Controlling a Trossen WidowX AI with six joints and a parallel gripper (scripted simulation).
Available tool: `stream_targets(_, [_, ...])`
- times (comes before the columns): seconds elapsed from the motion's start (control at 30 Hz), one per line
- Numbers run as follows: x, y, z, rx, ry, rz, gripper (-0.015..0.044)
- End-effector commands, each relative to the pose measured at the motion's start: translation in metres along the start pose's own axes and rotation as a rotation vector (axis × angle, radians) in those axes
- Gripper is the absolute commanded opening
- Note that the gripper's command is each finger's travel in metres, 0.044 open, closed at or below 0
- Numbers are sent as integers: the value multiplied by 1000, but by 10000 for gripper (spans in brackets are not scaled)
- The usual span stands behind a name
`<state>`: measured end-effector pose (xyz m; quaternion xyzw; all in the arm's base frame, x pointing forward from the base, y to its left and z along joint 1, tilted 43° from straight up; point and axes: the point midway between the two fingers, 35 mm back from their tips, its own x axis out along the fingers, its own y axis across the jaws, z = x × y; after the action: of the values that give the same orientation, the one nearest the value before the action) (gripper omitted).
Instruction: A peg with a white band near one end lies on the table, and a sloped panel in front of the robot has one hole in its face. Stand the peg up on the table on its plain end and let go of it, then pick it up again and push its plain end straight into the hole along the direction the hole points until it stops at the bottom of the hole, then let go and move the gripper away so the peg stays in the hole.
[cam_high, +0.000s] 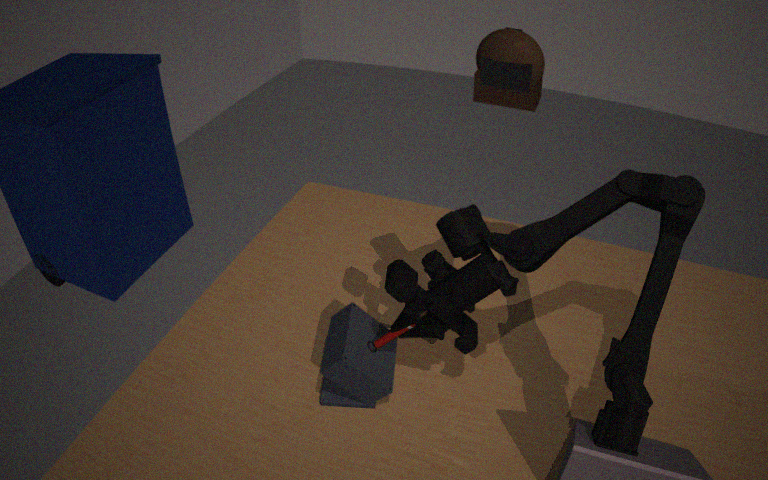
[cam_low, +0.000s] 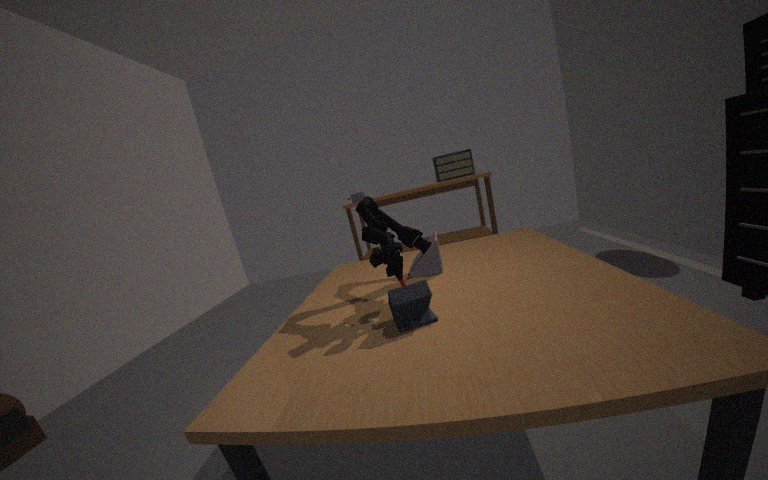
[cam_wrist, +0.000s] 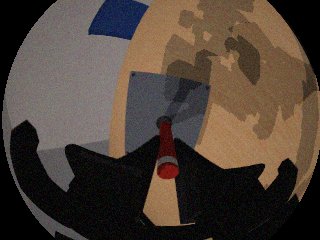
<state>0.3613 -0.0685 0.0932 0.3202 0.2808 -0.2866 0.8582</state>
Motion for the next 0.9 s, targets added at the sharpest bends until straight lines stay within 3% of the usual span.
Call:
stream_targets(0.0, [0,0,-1,0,1,-2,0])
stream_targets(0.87, [9,2,1,0,1,-1,0])
